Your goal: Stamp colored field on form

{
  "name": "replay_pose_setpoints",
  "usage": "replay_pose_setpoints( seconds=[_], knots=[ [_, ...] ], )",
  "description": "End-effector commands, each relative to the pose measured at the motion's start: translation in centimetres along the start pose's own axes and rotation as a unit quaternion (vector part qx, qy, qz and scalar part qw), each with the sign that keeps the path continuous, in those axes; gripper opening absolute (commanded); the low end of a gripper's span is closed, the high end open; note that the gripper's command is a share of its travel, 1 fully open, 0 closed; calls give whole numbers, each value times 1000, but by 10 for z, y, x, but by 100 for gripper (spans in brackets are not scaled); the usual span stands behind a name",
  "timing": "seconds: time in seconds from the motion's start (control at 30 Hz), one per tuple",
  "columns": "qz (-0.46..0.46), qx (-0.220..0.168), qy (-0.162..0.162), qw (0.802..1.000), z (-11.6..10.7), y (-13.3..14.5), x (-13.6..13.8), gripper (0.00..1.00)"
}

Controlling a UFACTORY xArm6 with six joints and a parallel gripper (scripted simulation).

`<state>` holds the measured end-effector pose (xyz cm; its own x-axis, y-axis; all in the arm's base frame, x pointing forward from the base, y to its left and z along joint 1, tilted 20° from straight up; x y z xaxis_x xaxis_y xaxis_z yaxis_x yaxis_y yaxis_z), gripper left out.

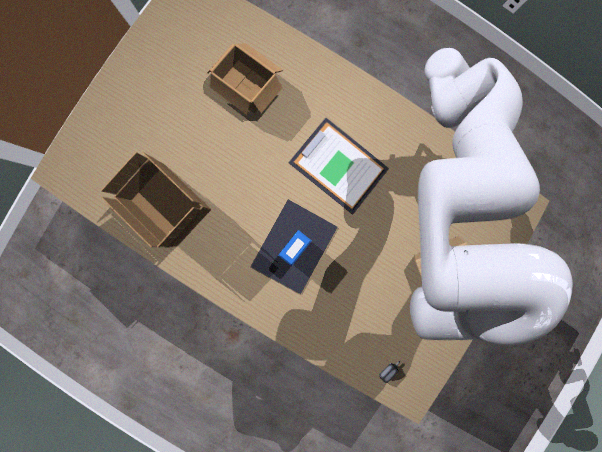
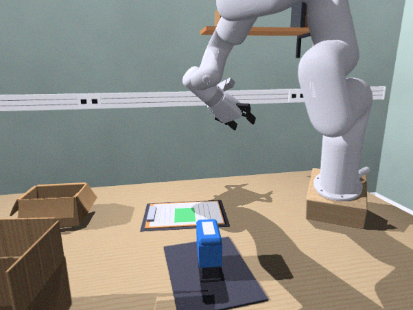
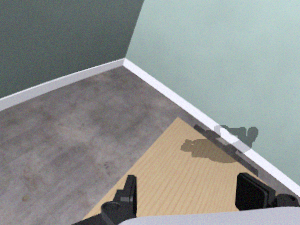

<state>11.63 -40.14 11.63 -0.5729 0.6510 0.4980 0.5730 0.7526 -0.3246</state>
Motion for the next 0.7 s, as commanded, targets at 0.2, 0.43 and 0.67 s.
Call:
replay_pose_setpoints(
  seconds=[0.2, 0.43, 0.67],
  knots=[
    [1, 0, -2, 1000, -1, -1, 0, 100],
    [1, 0, -2, 1000, -1, -1, 0, 100],
    [-6, -2, -17, 1000, -13, 12, -3, 100]
  ],
)
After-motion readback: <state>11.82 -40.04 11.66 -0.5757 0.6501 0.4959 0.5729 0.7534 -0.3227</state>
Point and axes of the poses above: the point where the finger pads meet when closed, its own z axis out along the fingers, its own x axis across the jaws, y = z × x, the point moved 6 cm from there along -z, back along the fingers, and after that the axes turned 9 degrees about -z, right-handed, at the moved point
